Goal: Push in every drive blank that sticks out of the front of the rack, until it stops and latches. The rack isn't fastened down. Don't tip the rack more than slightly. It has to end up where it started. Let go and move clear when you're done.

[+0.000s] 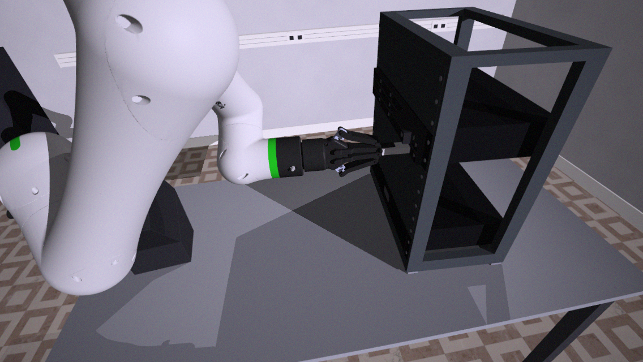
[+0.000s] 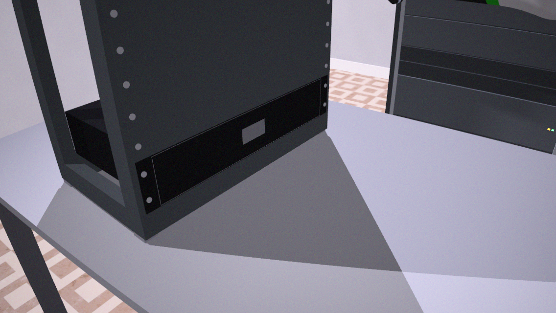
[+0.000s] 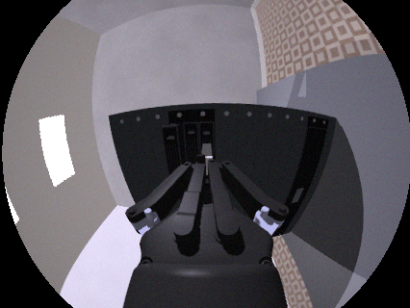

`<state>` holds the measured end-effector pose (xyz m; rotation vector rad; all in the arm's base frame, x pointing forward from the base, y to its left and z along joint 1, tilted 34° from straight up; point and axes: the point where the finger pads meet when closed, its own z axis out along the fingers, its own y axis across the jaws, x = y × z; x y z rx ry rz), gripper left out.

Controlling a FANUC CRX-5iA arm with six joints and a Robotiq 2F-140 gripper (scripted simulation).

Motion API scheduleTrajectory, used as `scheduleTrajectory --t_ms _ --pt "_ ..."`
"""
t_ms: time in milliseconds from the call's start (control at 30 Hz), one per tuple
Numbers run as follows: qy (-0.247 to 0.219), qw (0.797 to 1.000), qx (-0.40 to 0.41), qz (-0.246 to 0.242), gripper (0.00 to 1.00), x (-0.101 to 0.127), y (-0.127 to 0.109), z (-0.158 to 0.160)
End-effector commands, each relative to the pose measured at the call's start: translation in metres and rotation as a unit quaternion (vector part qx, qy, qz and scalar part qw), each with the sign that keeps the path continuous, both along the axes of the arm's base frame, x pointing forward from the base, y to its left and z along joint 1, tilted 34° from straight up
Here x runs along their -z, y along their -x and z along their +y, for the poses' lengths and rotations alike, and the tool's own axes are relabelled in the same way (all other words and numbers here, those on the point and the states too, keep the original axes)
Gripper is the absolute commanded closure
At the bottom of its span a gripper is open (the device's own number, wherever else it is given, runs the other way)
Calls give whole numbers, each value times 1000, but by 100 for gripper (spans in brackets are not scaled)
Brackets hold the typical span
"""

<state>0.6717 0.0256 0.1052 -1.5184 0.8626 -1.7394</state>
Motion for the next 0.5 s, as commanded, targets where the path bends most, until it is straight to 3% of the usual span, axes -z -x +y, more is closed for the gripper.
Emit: scheduleTrajectory --t_ms 0,467 --pt "0 1000 0 -1 90 -1 0 1" --pt "0 1000 0 -1 90 -1 0 1"
